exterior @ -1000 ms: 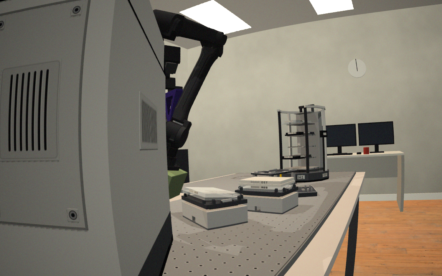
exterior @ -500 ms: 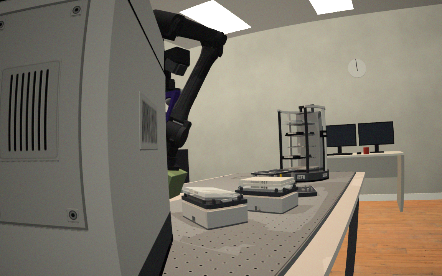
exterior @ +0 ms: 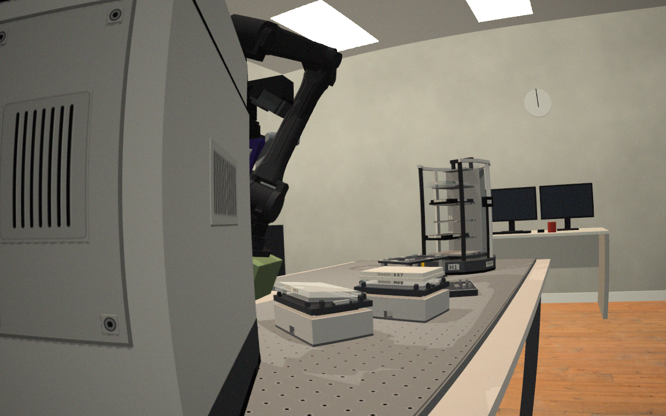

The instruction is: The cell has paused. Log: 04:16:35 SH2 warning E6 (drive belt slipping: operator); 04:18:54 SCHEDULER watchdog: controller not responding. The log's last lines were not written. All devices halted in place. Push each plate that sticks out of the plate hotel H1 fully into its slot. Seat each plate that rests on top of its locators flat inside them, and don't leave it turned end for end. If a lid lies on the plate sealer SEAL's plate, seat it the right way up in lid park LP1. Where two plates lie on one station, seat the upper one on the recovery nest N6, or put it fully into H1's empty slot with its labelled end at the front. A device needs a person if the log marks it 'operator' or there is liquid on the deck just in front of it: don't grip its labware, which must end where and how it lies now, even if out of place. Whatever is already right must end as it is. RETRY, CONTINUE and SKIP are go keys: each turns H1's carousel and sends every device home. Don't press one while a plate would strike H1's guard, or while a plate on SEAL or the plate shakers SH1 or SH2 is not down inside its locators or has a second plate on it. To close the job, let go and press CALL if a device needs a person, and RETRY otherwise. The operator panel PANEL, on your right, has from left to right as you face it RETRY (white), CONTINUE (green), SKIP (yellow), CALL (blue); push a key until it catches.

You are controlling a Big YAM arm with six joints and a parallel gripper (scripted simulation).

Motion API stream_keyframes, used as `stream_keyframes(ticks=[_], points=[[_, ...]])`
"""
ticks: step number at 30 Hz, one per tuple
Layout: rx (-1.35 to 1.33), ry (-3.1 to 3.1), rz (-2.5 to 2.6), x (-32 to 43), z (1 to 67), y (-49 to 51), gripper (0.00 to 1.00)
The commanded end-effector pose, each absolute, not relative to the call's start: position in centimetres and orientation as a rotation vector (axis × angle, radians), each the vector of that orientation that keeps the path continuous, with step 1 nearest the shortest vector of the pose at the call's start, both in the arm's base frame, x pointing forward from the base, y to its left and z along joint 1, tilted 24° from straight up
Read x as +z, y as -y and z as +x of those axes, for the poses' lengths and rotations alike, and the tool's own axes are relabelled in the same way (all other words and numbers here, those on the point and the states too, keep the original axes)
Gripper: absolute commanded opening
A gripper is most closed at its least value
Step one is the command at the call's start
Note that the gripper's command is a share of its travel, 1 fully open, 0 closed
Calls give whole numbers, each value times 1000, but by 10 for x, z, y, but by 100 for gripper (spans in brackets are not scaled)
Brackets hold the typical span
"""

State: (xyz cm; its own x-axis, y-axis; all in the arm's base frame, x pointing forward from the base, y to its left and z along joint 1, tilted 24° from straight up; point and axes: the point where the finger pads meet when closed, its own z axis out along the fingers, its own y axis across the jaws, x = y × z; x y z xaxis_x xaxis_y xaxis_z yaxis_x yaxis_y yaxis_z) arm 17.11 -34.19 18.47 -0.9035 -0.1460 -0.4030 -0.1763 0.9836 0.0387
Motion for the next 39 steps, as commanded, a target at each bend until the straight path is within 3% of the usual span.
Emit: stream_keyframes(ticks=[1, 14, 39], points=[[-30, -2680, -426, 207, 176, 364, 100], [-101, -2612, -750, 207, 176, 364, 100], [-101, -2614, -748, 207, 176, 364, 100]])
